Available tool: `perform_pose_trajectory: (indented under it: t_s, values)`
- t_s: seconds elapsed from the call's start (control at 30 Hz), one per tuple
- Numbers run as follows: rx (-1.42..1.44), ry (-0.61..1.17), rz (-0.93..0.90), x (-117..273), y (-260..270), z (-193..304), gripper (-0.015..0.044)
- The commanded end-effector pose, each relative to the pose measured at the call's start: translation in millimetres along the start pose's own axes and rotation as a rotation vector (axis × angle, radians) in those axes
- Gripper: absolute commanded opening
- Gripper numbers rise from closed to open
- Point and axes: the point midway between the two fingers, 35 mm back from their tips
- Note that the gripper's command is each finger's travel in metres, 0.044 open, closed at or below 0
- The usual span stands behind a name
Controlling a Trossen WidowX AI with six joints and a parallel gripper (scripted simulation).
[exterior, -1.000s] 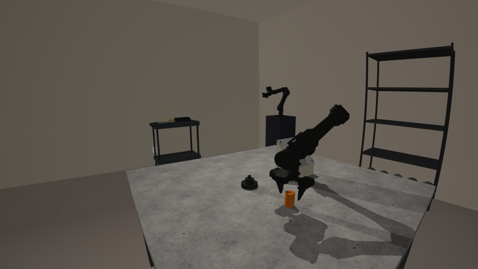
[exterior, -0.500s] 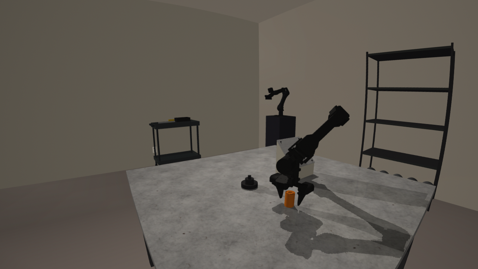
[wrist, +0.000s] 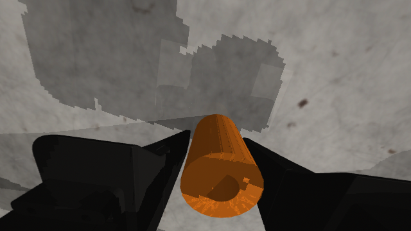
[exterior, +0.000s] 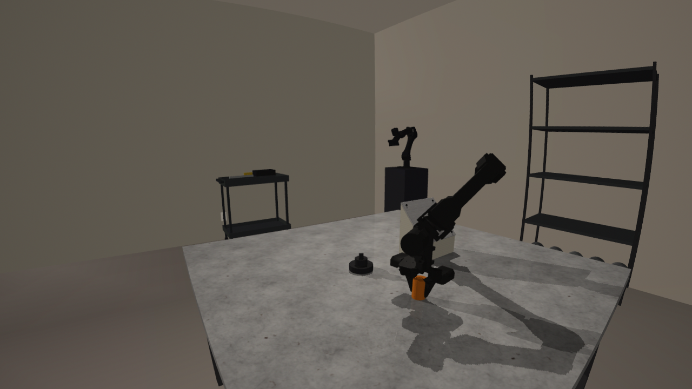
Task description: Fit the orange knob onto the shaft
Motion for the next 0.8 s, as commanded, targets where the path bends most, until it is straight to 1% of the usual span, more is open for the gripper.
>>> perform_pose_trajectory:
  t_s: [0.0,0.13,0.23,0.3,0.77]
  values:
    - [-0.004,-0.002,0.002,-0.3,-0.5,-0.4,0.0164]
    - [-0.004,-0.002,0.002,-0.3,-0.5,-0.4,0.0137]
    - [-0.004,-0.002,0.004,3.7,-1.5,-1.4,0.0059]
    - [-0.003,-0.003,0.01,14.9,-4.0,-3.9,0.0006]
    - [-0.003,-0.002,0.022,104.1,-19.3,-3.8,0.0]
Point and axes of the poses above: the point midway between the two fingers, 35 mm back from their tips, its own x axis back along the fingers, its own y axis across the jaws, z = x × y, and after that the axes turned 15 degrees about -x, right-handed
